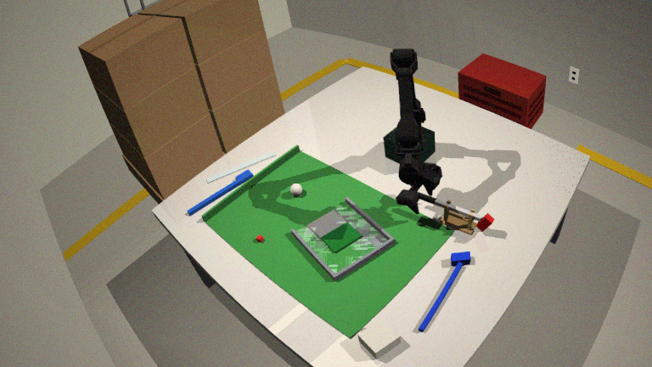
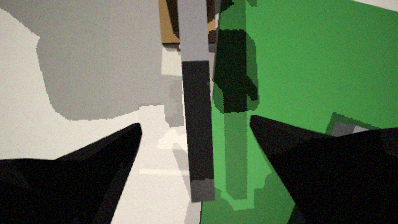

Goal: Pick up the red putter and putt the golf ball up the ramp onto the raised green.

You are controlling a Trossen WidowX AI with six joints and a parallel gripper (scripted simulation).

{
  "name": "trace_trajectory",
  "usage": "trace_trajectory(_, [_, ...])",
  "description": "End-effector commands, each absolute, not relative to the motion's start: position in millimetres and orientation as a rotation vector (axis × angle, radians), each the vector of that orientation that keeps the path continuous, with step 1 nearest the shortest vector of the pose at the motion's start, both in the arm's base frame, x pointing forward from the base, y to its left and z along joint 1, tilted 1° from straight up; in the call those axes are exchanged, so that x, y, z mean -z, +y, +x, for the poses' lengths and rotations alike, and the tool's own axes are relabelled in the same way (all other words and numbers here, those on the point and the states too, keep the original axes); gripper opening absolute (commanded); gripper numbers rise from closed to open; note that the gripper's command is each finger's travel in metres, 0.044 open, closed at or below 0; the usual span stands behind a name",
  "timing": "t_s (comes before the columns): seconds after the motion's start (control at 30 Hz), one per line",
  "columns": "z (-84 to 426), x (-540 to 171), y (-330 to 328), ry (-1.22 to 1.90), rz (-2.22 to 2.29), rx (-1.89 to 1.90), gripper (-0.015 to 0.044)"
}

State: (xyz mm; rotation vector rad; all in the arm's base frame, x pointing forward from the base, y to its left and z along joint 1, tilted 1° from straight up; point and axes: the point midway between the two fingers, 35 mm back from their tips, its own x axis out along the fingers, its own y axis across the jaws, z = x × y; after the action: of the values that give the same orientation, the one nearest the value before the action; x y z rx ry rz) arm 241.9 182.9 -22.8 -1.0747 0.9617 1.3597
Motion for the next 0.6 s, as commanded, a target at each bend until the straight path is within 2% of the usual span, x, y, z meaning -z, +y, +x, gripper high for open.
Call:
trace_trajectory(0.0, [241.9, 22.8, 182.9, 0.962, -1.075, -1.36, 0.0414])
trace_trajectory(0.47, [241.9, 22.8, 182.9, 0.962, -1.075, -1.36, 0.0046])
trace_trajectory(0.57, [241.9, 22.8, 182.9, 0.962, -1.075, -1.36, 0.0026])
